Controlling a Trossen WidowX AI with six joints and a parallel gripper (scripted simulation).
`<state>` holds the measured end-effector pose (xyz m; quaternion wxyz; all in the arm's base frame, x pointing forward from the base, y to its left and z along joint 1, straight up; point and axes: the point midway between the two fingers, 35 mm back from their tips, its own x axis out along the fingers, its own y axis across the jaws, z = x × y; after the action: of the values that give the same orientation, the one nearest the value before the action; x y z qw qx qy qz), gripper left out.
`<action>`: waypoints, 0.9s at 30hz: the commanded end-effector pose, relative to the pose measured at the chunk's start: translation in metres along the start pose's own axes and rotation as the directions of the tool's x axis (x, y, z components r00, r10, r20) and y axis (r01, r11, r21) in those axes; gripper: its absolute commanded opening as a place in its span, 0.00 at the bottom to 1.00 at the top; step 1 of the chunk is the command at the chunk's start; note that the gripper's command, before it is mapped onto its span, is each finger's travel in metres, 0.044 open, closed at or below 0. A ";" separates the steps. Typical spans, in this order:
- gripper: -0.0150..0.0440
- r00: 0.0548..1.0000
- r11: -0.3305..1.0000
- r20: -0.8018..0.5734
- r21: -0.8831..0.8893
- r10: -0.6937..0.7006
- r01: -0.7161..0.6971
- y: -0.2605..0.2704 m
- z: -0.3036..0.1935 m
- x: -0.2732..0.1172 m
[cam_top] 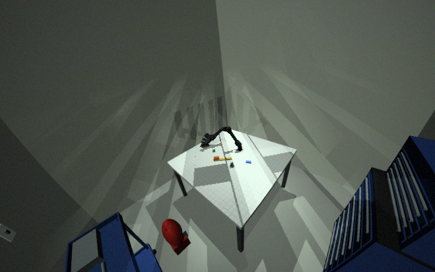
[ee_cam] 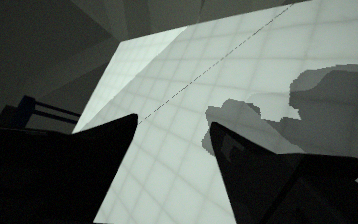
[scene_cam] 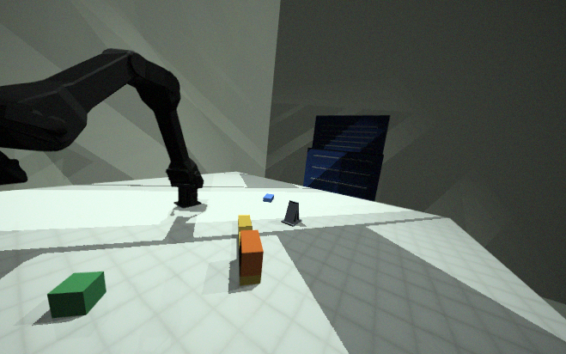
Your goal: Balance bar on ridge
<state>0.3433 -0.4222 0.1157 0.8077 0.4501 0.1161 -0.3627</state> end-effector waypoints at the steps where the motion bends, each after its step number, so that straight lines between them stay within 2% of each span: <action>1: 0.79 0.999 0.992 -0.030 -0.126 -0.013 0.009 0.012 -0.009 -0.001; 13: 0.79 0.988 0.874 -0.146 -0.486 -0.058 -0.020 0.041 -0.049 -0.005; 27: 0.79 0.954 0.574 -0.273 -0.804 -0.121 -0.157 0.070 -0.095 -0.018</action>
<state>0.3894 -0.3233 0.1124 0.8985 0.1193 0.3668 -0.2098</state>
